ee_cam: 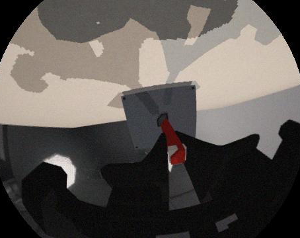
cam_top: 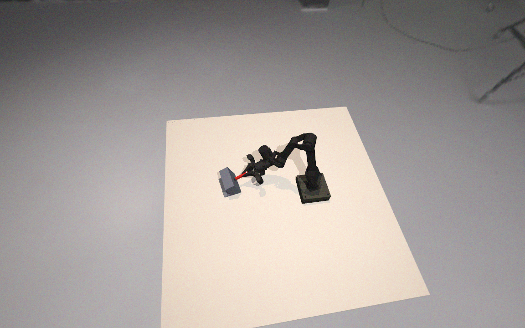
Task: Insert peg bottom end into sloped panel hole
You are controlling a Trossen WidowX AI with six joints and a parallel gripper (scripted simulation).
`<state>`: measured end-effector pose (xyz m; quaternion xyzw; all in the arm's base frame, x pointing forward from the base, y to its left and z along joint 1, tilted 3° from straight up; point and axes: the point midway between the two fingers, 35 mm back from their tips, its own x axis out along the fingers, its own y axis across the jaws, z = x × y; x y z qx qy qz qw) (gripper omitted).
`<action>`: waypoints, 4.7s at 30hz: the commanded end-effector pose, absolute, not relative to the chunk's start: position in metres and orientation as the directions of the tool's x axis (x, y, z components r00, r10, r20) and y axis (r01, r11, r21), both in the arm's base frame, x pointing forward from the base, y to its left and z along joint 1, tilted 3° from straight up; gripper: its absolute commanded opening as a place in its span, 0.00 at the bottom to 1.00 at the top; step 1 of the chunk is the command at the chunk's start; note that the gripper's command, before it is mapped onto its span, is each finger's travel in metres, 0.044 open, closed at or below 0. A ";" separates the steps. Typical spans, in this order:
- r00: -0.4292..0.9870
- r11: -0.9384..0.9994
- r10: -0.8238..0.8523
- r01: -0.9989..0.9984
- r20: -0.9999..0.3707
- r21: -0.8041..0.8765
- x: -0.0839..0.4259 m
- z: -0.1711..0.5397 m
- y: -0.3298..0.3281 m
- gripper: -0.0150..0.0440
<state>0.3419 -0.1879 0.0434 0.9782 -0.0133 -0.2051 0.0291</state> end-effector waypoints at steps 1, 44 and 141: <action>0.916 -0.998 -0.037 -0.013 -0.401 0.062 0.341 0.042 -0.188 0.25; 0.916 -0.998 -0.037 -0.013 -0.400 0.062 0.345 0.037 -0.189 0.25; 0.919 -0.998 -0.033 -0.007 -0.393 0.066 0.373 0.030 -0.191 0.70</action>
